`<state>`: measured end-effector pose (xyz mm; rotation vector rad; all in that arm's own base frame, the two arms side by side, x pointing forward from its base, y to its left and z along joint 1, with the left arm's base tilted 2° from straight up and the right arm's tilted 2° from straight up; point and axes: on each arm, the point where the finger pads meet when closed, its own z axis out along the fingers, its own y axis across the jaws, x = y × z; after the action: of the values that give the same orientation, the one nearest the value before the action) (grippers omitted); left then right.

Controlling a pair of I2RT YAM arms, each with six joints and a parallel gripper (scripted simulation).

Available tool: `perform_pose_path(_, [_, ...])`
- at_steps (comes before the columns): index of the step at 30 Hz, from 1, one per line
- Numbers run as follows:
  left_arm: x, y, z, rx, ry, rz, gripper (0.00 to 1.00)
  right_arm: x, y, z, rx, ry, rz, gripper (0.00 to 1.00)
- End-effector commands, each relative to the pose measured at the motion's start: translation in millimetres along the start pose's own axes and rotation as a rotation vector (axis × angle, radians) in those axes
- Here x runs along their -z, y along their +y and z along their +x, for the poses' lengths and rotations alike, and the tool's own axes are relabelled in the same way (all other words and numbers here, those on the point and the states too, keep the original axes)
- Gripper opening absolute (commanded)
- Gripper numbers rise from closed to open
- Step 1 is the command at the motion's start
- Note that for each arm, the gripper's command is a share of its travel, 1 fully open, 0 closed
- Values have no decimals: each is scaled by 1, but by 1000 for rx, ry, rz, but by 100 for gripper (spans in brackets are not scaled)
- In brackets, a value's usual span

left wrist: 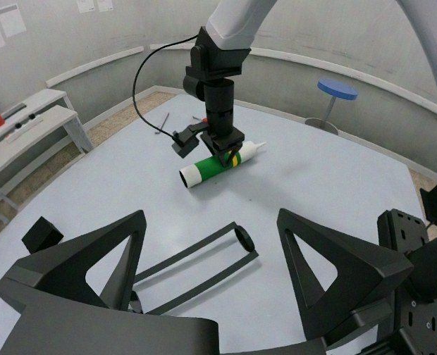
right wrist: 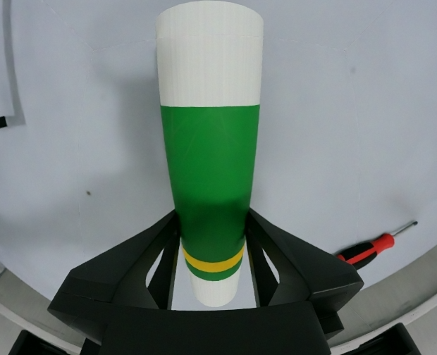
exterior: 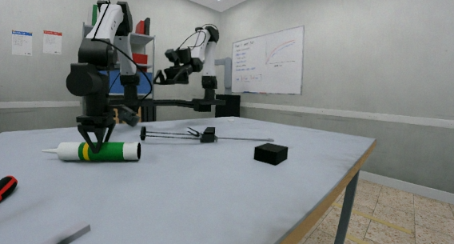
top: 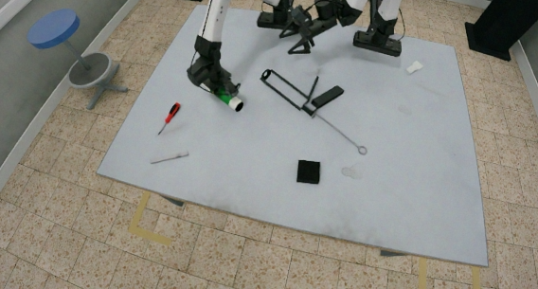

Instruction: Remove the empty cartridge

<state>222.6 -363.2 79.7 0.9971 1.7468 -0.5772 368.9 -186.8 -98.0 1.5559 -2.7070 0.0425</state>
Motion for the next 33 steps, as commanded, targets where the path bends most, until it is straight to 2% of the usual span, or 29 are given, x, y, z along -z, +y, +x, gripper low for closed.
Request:
perform_pose_path(1, [-2,-4,-26,5,-69,13,100,0,0,-1,1,-1,-4,40])
perform_pose_path(3, [-2,-4,-26,5,-69,13,100,0,0,-2,0,-5,-4,40])
perform_pose_path(4, [-2,-4,-26,5,-69,13,100,5,-5,-1,3,-2,16,48])
perform_pose_path(10, [-2,-4,-26,5,-69,13,100,5,-5,-1,3,-2,16,61])
perform_pose_path(12, [-2,-4,-26,5,-69,13,100,5,-5,-1,3,-2,16,61])
perform_pose_path(23, [-2,-4,-26,5,-69,13,100,5,-5,-1,3,-2,16,85])
perform_pose_path(29, [-2,-4,-26,5,-69,13,100,12,-5,-2,1,-3,28,85])
perform_pose_path(33, [-2,-4,-26,5,-69,13,100,40,-1,-5,1,-5,49,85])
